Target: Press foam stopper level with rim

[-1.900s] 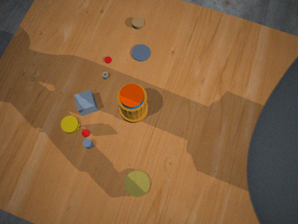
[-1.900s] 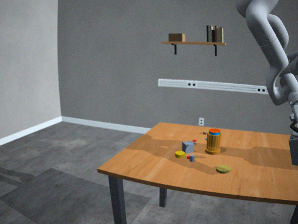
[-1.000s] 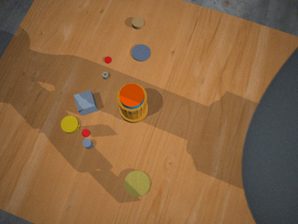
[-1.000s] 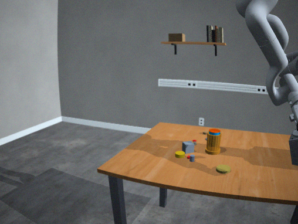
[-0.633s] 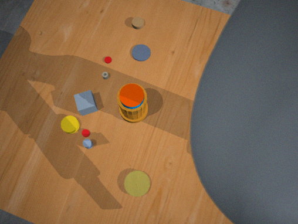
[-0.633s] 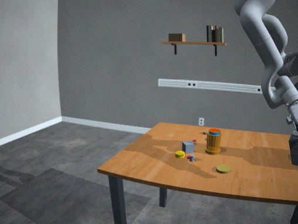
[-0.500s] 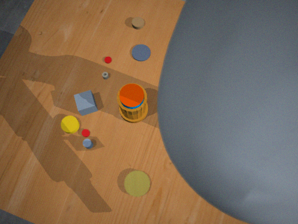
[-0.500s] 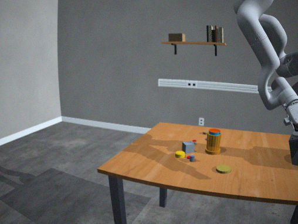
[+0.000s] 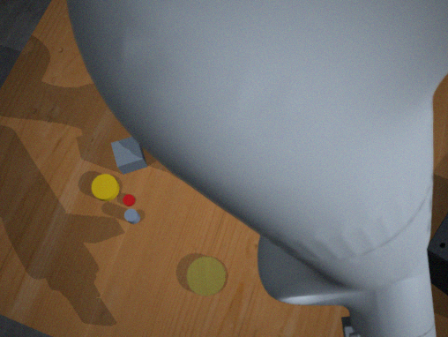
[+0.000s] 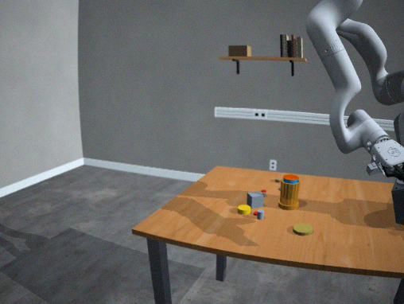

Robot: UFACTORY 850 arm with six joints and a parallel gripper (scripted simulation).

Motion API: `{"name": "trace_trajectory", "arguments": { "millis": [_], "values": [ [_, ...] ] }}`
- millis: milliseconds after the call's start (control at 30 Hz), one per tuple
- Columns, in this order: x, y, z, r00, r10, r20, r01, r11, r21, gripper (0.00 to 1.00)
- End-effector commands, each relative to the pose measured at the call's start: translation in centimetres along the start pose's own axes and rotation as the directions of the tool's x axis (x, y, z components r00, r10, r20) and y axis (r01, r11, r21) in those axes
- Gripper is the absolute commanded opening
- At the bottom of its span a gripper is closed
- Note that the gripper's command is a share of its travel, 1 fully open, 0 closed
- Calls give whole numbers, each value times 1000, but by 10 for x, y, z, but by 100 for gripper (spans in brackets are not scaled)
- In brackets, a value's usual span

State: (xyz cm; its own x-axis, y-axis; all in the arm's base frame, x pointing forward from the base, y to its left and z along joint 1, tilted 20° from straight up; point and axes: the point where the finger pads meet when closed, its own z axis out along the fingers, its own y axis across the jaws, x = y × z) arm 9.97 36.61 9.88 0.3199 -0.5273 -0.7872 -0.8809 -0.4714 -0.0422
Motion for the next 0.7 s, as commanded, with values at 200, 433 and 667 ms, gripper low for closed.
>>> {"name": "trace_trajectory", "arguments": {
  "millis": [200,433,667],
  "values": [
    [-7,-58,-25,981,-185,62,190,978,-87,0],
    [-1,-83,-46,959,-276,63,281,953,-116,0],
    [11,-109,-71,928,-369,51,373,916,-147,0]
  ]
}}
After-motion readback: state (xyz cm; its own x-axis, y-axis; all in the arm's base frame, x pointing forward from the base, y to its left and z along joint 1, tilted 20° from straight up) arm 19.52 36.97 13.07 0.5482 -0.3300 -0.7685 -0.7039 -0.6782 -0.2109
